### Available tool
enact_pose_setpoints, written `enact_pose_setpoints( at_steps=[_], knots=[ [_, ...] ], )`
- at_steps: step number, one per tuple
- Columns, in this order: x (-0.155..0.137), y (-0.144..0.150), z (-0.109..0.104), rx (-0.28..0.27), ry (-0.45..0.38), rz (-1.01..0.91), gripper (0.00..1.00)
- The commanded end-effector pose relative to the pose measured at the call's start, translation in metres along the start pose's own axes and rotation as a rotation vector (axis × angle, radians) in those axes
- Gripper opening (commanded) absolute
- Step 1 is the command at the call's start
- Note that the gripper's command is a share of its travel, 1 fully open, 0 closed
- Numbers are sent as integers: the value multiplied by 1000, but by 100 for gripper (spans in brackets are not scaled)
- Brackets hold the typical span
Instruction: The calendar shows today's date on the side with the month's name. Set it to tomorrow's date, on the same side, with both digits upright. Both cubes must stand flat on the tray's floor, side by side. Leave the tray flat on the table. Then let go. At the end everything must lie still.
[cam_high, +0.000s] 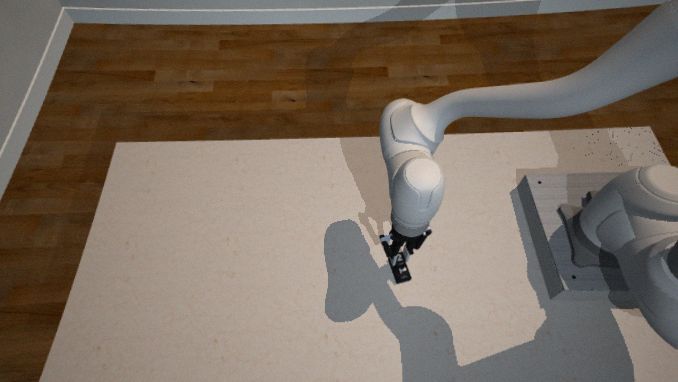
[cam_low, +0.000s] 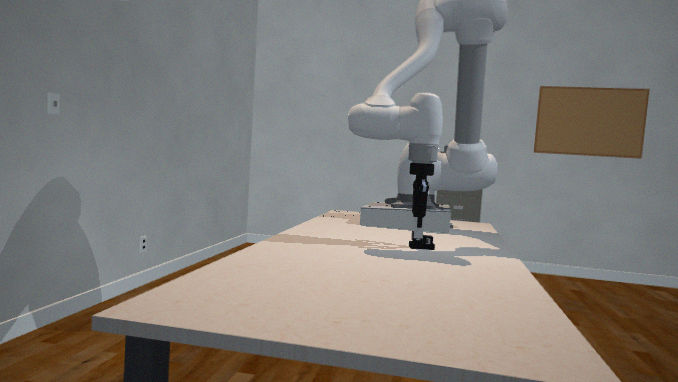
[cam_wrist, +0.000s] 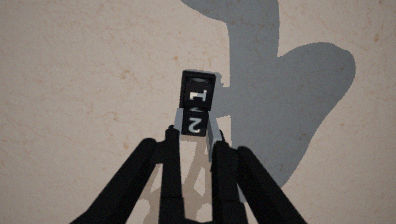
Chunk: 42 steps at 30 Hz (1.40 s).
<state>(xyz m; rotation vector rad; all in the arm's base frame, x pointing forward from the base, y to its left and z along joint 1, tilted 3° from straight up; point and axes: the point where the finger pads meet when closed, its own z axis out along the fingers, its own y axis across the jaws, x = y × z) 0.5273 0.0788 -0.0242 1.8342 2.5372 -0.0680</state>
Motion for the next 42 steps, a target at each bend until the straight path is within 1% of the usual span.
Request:
enact_pose_setpoints(
  at_steps=[1,23,42],
  knots=[
    [-2,0,3,-2,-4,-7,16],
    [-2,0,3,-2,-4,-7,16],
    [-2,0,10,-2,-4,-7,16]
  ],
)
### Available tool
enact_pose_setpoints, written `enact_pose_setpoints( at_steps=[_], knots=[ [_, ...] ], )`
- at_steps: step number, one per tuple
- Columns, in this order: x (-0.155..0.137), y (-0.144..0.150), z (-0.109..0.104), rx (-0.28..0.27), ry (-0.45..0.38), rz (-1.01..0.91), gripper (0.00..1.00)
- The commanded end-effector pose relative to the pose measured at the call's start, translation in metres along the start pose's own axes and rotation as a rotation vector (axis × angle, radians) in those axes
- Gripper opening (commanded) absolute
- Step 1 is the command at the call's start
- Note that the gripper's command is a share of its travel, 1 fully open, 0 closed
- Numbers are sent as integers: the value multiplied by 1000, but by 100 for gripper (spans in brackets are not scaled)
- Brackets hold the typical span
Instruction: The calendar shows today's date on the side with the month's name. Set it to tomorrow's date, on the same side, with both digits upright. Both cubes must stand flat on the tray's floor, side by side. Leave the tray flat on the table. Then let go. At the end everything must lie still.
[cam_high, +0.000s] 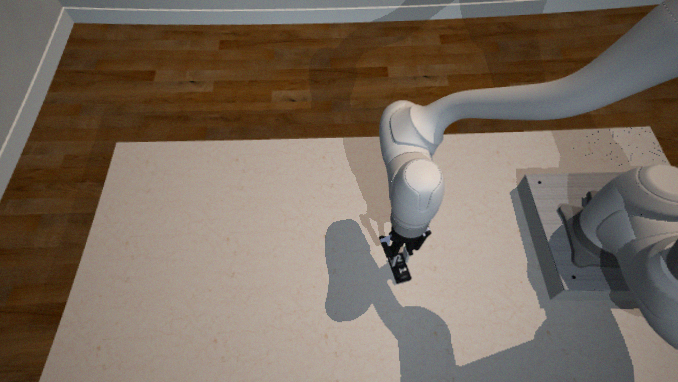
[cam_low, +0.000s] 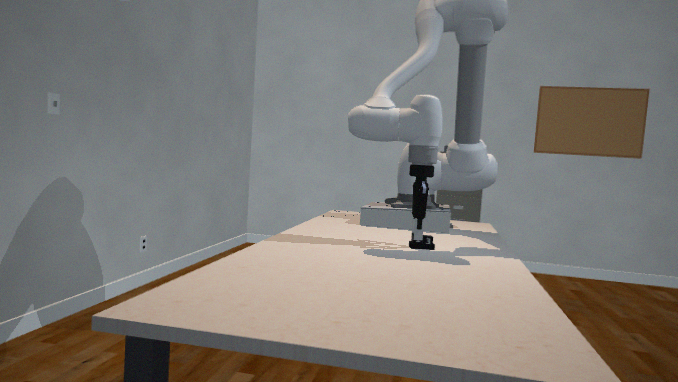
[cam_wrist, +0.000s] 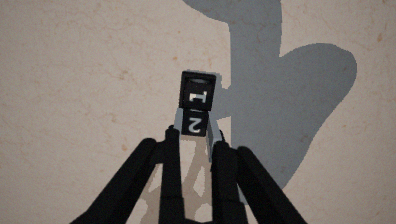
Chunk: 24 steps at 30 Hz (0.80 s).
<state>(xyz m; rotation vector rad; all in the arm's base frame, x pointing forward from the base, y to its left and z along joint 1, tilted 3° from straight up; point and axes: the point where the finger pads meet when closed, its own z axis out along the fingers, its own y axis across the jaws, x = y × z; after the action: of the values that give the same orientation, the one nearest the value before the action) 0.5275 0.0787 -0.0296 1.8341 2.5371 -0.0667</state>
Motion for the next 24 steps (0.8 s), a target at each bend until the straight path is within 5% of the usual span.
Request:
enact_pose_setpoints(
  at_steps=[1,24],
  knots=[
    [-2,0,5,-1,-5,-7,16],
    [-2,0,7,-1,-5,-7,16]
  ],
)
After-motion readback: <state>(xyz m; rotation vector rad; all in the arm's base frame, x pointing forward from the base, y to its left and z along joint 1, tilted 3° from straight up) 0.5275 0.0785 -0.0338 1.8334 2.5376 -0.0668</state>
